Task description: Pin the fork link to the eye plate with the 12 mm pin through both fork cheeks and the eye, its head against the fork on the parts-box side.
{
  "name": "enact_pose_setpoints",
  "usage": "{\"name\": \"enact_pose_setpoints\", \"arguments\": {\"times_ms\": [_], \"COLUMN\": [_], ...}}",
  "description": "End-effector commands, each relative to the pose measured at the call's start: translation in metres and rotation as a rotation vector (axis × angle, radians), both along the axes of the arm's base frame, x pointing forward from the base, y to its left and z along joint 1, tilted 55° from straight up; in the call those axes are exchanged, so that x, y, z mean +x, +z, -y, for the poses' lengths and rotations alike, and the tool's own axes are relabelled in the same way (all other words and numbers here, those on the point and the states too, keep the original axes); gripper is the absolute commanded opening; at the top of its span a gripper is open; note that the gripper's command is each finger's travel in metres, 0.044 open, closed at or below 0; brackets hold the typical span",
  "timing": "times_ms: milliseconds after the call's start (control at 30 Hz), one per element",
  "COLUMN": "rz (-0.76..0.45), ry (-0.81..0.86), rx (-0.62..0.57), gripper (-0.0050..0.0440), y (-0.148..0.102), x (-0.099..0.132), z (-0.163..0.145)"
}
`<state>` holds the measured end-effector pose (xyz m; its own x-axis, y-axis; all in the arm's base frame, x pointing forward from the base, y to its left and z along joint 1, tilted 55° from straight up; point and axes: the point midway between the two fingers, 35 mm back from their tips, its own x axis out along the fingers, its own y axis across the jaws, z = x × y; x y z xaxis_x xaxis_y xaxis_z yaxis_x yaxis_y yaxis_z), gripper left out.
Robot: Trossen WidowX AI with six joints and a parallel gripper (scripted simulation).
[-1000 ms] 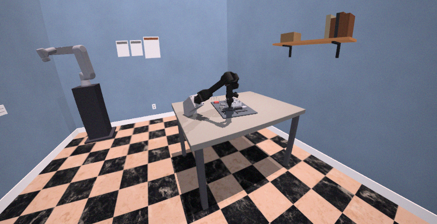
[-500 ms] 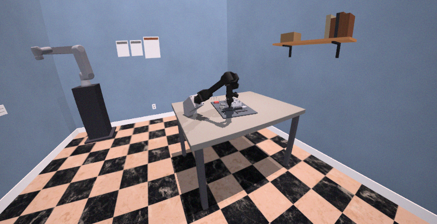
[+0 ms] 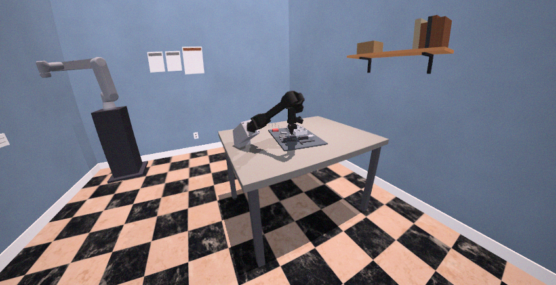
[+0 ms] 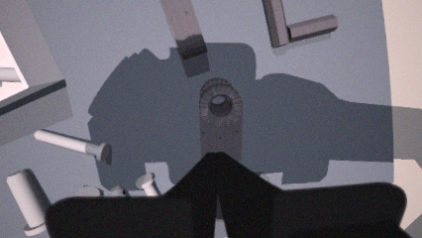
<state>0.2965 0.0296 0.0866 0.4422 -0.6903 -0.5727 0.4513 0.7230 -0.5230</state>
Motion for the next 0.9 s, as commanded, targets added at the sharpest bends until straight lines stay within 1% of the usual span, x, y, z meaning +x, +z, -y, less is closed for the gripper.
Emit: {"name": "enact_pose_setpoints", "arguments": {"times_ms": [0, 567, 867], "rz": [0.017, 0.016, 0.016], "ry": [0.002, 0.002, 0.002], "rx": [0.006, 0.008, 0.008], "gripper": [-0.0050, -0.0050, -0.0050], "y": [0.004, 0.003, 0.003], "x": [0.003, 0.005, 0.005], "z": [-0.007, -0.024, -0.028]}}
